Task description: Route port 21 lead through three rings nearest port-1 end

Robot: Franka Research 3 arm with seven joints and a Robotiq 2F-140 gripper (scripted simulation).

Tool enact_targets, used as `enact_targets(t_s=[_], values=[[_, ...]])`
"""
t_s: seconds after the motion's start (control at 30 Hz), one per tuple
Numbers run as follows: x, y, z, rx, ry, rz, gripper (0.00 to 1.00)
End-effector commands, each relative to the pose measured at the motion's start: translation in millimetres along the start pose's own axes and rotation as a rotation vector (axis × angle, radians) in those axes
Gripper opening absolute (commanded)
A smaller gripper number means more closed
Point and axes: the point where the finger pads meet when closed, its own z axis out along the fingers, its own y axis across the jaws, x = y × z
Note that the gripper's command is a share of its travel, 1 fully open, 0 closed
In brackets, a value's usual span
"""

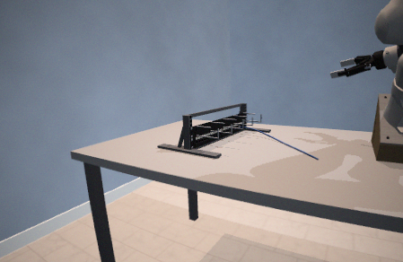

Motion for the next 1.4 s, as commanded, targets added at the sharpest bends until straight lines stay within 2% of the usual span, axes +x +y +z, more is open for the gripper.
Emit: enact_targets(t_s=[0.0,0.6,0.8,0.9,1.03,1.1,1.2,1.37], values=[[0,0,0.0,0.000,0.000,0.000,1.00],[0,0,0.1,0.000,0.001,0.000,1.00],[-1,10,3.4,0.010,0.044,0.032,1.00],[-1,25,5.4,0.025,0.104,0.075,1.00],[-1,56,11.0,0.056,0.230,0.167,1.00],[-1,56,11.0,0.056,0.230,0.167,1.00],[0,91,18.3,0.080,0.356,0.249,1.00],[1,155,30.3,0.053,0.479,0.246,1.00]])
